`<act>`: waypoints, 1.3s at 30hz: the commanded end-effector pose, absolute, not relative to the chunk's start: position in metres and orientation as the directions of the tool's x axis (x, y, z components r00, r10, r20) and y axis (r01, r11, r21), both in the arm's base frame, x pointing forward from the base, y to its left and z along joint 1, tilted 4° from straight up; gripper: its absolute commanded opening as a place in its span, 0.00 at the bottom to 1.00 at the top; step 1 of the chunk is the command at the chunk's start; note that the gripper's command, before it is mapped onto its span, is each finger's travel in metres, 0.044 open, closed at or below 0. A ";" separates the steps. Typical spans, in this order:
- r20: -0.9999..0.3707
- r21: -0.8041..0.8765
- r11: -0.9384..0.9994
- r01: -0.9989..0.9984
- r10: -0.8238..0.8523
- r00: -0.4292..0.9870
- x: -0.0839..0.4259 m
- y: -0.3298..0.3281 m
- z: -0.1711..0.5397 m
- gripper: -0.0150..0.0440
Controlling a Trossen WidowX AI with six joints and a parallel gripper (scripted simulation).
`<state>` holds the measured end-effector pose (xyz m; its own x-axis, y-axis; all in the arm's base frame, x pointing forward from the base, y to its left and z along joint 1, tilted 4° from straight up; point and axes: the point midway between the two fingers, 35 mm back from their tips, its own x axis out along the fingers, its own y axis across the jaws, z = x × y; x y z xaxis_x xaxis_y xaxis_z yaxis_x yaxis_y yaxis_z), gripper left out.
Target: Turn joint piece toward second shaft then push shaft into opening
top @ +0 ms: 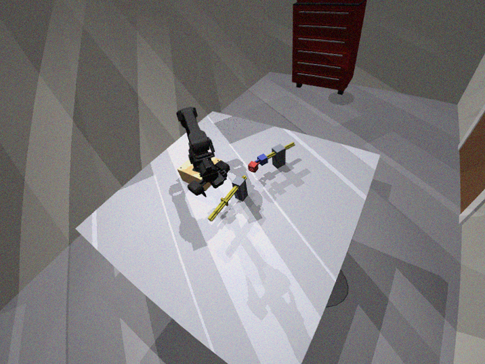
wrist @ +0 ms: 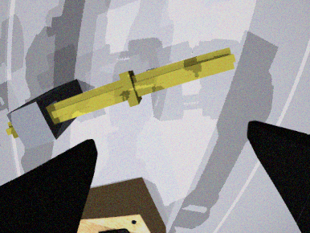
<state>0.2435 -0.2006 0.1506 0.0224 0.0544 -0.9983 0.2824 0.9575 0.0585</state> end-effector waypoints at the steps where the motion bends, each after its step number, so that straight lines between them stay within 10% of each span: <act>1: -0.998 0.057 0.987 0.152 0.053 0.032 0.244 -0.201 0.161 1.00; 39: -0.933 0.277 0.489 0.827 0.344 0.109 0.278 -0.086 0.132 1.00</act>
